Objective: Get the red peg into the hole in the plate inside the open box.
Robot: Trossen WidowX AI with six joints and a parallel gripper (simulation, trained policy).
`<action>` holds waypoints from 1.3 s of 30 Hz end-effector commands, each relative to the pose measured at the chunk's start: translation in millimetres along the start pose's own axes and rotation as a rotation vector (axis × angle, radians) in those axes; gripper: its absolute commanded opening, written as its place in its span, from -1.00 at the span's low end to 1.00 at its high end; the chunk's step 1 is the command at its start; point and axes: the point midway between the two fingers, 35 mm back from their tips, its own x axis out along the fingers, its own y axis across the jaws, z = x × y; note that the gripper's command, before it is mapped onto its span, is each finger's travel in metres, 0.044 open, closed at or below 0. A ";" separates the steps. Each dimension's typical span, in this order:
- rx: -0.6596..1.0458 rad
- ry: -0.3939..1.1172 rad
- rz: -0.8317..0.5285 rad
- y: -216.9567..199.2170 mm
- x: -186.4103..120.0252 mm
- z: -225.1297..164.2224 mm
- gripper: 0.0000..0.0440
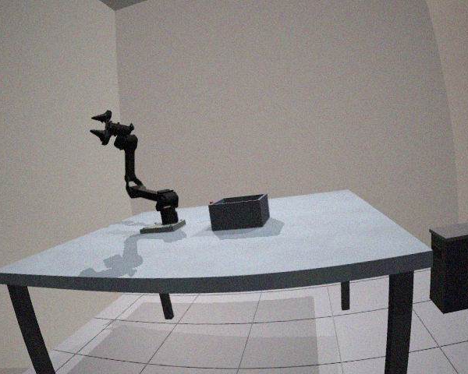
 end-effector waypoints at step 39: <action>-0.928 0.956 0.250 -124.4 -124.8 -381.0 1.00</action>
